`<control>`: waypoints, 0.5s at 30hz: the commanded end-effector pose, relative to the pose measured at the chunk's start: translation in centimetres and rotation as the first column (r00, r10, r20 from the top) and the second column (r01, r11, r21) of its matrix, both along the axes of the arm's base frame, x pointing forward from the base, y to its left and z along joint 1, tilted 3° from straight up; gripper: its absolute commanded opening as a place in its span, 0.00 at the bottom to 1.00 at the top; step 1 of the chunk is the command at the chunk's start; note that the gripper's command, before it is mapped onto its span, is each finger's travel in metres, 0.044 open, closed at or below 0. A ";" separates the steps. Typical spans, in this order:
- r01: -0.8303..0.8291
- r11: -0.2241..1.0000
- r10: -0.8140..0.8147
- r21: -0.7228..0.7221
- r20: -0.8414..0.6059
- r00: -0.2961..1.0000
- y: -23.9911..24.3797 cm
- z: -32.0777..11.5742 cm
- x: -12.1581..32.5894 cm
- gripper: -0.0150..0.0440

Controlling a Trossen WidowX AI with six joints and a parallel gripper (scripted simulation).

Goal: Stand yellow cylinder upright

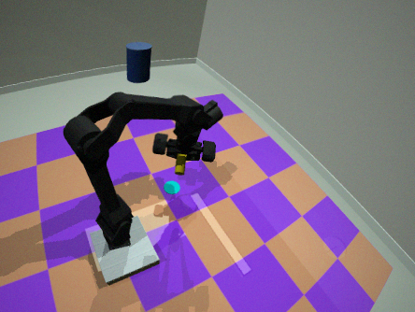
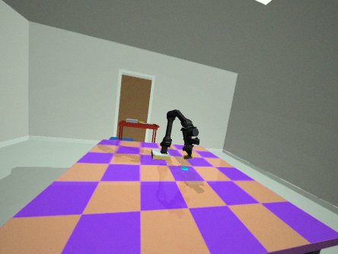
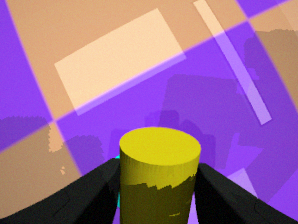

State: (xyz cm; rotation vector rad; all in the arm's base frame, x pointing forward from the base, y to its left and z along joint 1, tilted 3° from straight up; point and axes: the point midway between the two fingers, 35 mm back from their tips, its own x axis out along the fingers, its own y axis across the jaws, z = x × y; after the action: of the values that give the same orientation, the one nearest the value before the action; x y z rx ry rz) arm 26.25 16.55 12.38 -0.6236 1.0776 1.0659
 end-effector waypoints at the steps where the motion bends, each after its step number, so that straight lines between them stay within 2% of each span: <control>1: 0.015 0.999 -0.015 0.030 0.000 1.000 0.1 -0.2 0.2 0.43; 15: 0.049 0.991 -0.052 0.126 0.019 0.998 0.3 -0.6 1.0 0.43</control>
State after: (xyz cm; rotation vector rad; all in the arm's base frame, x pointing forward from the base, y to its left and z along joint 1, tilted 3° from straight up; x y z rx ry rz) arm 27.11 16.77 11.90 -0.5290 1.0048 1.0708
